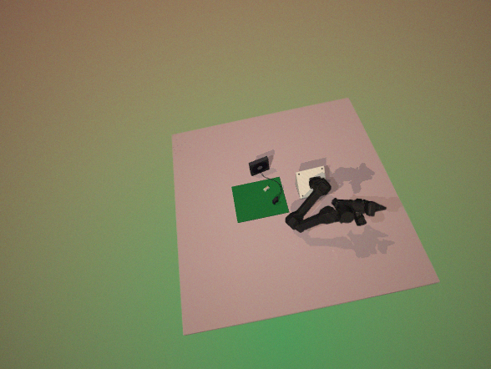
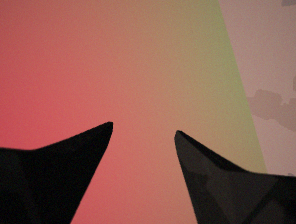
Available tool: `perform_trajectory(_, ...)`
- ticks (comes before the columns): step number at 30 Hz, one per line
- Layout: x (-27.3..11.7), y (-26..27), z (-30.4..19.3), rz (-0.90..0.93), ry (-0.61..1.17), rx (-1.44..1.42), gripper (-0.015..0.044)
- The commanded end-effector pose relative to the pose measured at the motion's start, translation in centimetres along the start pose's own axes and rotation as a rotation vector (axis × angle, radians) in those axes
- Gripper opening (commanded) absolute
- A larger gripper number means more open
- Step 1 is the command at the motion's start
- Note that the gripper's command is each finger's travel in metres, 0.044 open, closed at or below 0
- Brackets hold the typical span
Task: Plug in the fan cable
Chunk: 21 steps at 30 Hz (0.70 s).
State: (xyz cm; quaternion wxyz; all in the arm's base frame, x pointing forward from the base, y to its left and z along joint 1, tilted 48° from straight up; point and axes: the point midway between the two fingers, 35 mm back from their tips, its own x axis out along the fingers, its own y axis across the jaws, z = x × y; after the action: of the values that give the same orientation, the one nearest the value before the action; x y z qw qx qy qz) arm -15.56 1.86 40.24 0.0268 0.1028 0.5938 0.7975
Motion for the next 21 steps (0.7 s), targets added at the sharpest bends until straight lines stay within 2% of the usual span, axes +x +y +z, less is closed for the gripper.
perform_trajectory(1, 0.0, 0.0, 0.0, 0.0, 0.0, 0.0, 0.0322)
perform_trajectory(4, 0.3, 0.0, -1.1, -0.004, 0.05, -0.049, 0.04)
perform_trajectory(6, 0.8, 0.1, -4.2, -0.005, 0.188, -0.186, 0.044)
perform_trajectory(13, -1.3, -0.6, -16.0, 0.112, 0.721, -0.701, 0.044)
perform_trajectory(21, -10.2, -3.2, -25.9, 0.469, 1.299, -1.238, 0.044)
